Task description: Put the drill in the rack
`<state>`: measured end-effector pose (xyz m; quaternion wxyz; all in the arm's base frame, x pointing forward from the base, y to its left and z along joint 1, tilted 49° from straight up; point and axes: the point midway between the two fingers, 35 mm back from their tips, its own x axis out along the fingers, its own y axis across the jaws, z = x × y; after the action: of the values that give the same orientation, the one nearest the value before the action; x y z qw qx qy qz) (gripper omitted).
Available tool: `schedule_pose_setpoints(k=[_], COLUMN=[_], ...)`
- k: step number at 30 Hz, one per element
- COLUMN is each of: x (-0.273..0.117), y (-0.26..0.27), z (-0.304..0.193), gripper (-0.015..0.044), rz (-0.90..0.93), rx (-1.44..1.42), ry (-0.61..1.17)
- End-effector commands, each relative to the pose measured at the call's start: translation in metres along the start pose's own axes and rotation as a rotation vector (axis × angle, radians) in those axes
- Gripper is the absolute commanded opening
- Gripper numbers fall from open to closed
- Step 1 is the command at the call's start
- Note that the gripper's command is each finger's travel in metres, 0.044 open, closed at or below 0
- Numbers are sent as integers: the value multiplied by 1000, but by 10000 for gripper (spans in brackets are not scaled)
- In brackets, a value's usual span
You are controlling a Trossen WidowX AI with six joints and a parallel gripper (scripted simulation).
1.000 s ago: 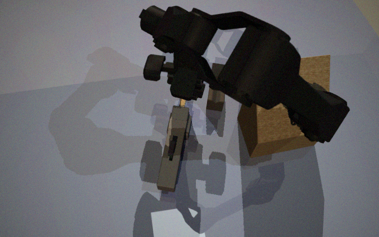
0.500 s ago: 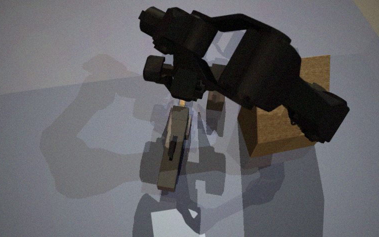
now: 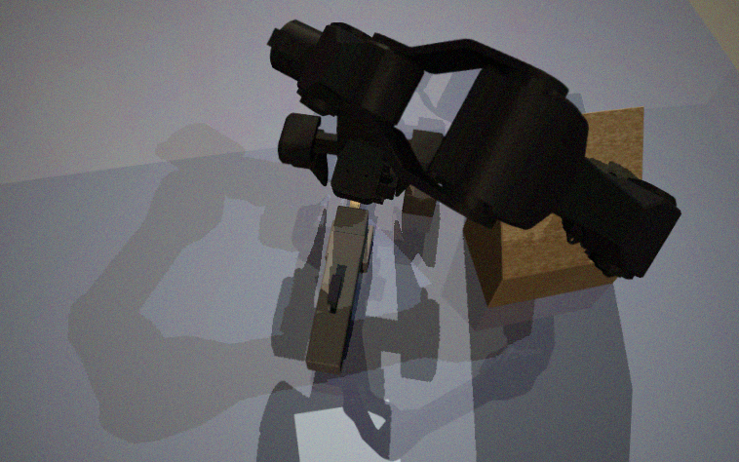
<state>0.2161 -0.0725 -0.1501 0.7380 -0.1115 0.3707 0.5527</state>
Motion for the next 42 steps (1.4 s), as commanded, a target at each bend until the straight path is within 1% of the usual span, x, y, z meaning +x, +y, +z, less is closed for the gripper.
schedule_pose_setpoints(k=[1,20,37,42], x=[1,4,3,3], y=[0,0,0,0], z=[3,11,8,8], gripper=[440,440,0,0], rz=[-3,-3,-2,-2], rx=[5,5,-1,-1], ry=[-5,-6,0,0])
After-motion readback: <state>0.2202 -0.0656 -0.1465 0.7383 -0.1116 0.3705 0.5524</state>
